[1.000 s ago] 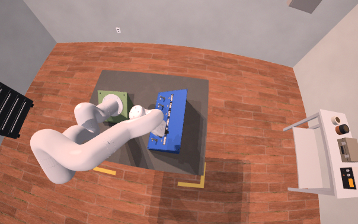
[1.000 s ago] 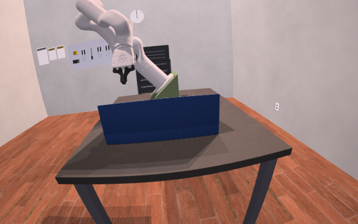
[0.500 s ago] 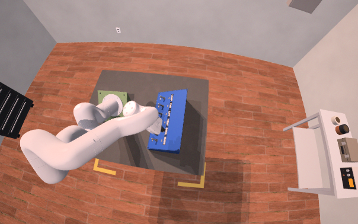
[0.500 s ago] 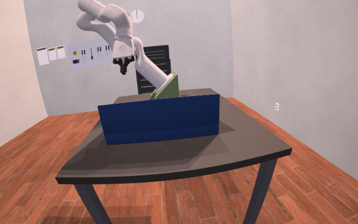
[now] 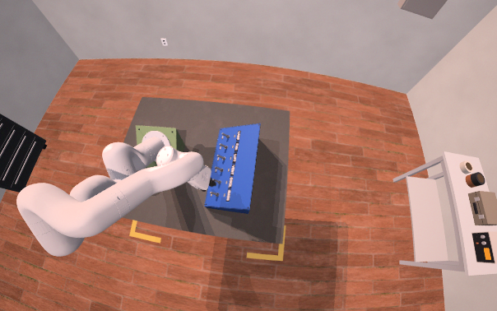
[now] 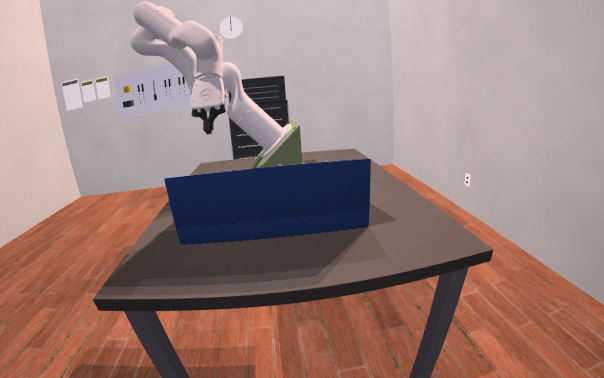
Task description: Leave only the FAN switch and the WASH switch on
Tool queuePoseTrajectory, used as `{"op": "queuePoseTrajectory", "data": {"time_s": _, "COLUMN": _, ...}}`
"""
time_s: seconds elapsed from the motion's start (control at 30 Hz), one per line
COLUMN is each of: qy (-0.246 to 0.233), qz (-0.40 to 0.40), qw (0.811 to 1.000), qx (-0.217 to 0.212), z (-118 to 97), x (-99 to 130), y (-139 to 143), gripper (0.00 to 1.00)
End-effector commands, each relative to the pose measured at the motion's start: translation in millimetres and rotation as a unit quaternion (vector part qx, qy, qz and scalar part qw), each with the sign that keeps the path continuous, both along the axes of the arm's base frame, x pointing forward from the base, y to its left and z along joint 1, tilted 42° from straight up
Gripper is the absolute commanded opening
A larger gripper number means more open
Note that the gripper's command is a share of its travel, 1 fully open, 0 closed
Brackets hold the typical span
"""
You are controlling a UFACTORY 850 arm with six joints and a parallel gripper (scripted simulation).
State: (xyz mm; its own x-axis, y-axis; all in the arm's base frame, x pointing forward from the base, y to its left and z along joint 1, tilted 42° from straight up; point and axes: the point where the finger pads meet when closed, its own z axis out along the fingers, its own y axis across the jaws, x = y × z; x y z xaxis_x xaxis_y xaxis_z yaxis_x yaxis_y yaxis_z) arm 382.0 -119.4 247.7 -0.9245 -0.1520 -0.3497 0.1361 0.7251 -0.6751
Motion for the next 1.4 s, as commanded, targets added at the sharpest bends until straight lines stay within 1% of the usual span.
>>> {"op": "queuePoseTrajectory", "data": {"time_s": 0.0, "qy": -0.003, "qz": 0.002, "qw": 1.000, "qx": 0.000, "z": -9.5, "x": -51.1, "y": -14.3, "gripper": 0.00}}
{"op": "queuePoseTrajectory", "data": {"time_s": 0.03, "qy": -0.003, "qz": 0.002, "qw": 1.000, "qx": 0.000, "z": -17.3, "x": -76.4, "y": -20.3, "gripper": 0.00}}
{"op": "queuePoseTrajectory", "data": {"time_s": 0.07, "qy": -0.003, "qz": 0.002, "qw": 1.000, "qx": 0.000, "z": -17.3, "x": -76.4, "y": -20.3, "gripper": 0.00}}
{"op": "queuePoseTrajectory", "data": {"time_s": 0.1, "qy": -0.002, "qz": 0.003, "qw": 1.000, "qx": 0.001, "z": -24.1, "x": -96.2, "y": -24.4, "gripper": 0.00}}
{"op": "queuePoseTrajectory", "data": {"time_s": 0.13, "qy": -0.002, "qz": 0.003, "qw": 1.000, "qx": 0.001, "z": -24.1, "x": -96.2, "y": -24.4, "gripper": 0.00}}
{"op": "queuePoseTrajectory", "data": {"time_s": 0.17, "qy": -0.002, "qz": 0.003, "qw": 1.000, "qx": 0.002, "z": -28.6, "x": -108.9, "y": -26.7, "gripper": 0.00}}
{"op": "queuePoseTrajectory", "data": {"time_s": 0.2, "qy": -0.002, "qz": 0.003, "qw": 1.000, "qx": 0.002, "z": -30.8, "x": -114.6, "y": -27.6, "gripper": 0.00}}
{"op": "queuePoseTrajectory", "data": {"time_s": 1.37, "qy": -0.002, "qz": 0.003, "qw": 1.000, "qx": 0.002, "z": -31.1, "x": -115.6, "y": -27.8, "gripper": 0.00}}
